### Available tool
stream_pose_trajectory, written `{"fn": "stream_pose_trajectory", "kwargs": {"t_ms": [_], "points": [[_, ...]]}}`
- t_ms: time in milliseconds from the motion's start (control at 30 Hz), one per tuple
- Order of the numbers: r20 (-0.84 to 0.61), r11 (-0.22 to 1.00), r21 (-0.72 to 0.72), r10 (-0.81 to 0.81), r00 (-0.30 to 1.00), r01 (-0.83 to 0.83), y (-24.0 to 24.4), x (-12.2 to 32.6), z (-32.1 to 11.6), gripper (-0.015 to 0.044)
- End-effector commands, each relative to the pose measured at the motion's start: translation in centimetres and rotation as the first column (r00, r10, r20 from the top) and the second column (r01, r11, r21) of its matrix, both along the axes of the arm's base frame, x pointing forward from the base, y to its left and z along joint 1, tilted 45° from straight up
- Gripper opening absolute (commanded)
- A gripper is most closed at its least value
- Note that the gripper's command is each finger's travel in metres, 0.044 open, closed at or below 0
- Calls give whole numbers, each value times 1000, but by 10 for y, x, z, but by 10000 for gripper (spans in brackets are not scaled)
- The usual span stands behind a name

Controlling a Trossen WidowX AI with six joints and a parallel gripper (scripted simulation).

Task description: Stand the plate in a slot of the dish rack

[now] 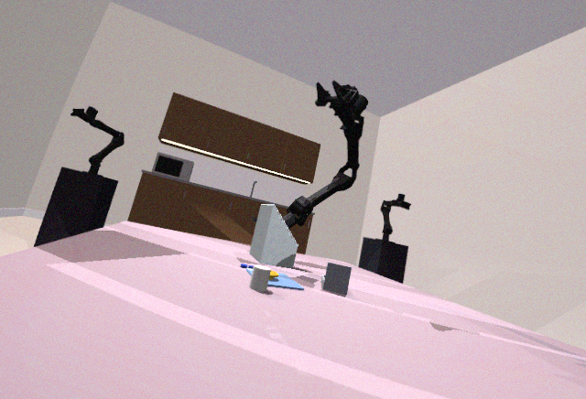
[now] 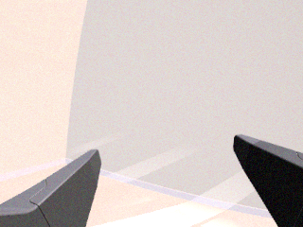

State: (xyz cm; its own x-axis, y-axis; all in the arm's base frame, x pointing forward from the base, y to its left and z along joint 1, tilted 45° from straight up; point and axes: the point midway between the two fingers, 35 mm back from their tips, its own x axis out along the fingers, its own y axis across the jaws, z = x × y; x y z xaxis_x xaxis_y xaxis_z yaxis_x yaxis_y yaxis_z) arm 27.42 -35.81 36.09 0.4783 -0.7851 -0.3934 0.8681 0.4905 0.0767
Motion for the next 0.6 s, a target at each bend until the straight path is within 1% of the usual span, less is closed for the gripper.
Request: {"fn": "stream_pose_trajectory", "kwargs": {"t_ms": [0,267,567], "points": [[-94,993,79,98,991,-90,4,21,-38,400],[-231,945,228,287,930,-235,19,51,-103,400],[-318,836,407,508,800,-369,45,75,-172,400]]}}
